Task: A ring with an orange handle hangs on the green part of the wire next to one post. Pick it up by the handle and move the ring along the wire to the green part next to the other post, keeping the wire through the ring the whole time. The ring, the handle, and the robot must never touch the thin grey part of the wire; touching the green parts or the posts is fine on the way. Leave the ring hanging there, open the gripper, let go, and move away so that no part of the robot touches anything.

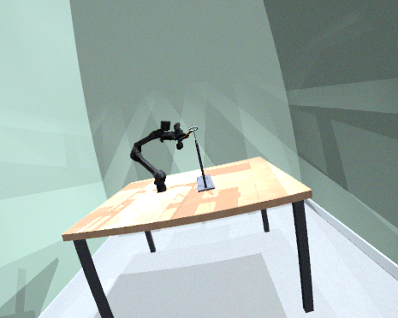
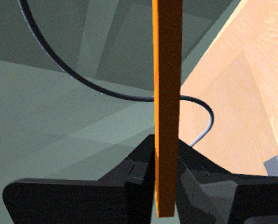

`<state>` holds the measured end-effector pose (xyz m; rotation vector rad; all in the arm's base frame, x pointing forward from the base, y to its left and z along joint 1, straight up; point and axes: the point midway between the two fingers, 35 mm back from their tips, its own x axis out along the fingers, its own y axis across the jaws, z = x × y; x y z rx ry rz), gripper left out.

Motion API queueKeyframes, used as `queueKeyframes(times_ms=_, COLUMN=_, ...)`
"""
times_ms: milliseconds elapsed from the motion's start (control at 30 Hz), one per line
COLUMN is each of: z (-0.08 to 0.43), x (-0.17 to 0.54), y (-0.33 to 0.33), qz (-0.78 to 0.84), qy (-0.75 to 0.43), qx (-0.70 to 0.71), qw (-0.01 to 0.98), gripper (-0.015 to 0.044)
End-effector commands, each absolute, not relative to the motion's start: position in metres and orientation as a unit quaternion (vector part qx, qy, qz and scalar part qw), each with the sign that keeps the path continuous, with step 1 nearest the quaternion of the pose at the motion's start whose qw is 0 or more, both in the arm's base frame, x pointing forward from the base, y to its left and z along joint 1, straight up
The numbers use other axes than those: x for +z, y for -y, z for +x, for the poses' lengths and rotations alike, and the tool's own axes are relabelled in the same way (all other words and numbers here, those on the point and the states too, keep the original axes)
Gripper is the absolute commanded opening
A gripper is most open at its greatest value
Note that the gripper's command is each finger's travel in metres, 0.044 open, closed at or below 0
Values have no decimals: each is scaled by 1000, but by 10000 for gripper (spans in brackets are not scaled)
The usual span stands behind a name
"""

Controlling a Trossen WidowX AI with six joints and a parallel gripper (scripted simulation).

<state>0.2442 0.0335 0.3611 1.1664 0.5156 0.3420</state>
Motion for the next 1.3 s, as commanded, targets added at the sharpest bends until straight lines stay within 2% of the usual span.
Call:
queueKeyframes(times_ms=0, z=246, x=360, y=-32, qz=517, qy=-242, qx=153, qw=807, gripper=-150)
queueKeyframes(times_ms=1267, z=247, x=342, y=-18, qz=268, qy=-260, qx=76, qw=925, gripper=-150)
